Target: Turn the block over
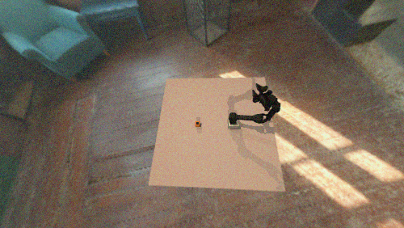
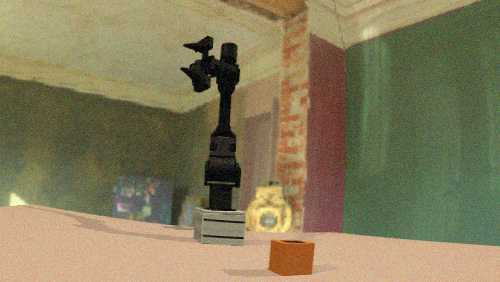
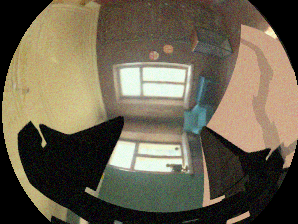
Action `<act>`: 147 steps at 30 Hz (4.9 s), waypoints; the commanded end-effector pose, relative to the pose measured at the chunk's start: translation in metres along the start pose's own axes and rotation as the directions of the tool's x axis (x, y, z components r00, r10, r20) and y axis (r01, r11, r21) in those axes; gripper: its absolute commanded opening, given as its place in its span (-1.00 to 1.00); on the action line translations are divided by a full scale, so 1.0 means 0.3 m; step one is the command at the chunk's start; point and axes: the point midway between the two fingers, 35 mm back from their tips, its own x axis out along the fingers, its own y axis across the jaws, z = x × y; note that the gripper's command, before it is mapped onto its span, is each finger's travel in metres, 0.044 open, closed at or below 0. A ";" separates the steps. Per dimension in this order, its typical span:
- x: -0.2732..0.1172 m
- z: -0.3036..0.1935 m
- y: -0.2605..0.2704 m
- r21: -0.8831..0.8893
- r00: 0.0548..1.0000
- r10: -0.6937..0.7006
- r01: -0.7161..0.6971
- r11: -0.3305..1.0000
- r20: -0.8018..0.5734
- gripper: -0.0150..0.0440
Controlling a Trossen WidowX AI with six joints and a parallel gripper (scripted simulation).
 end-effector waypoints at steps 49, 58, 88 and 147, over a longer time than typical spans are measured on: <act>0.416 -1.656 -1.340 -0.418 0.048 -0.998 -0.907 -0.056 0.029 1.00; 0.400 -1.659 -1.397 -0.404 0.036 -0.999 -0.914 -0.049 0.039 1.00; 0.399 -1.651 -1.611 -0.405 0.036 -0.999 -0.913 -0.049 0.039 1.00; 0.400 -1.662 -1.576 -0.402 0.104 -0.988 -0.914 -0.048 -0.117 -0.49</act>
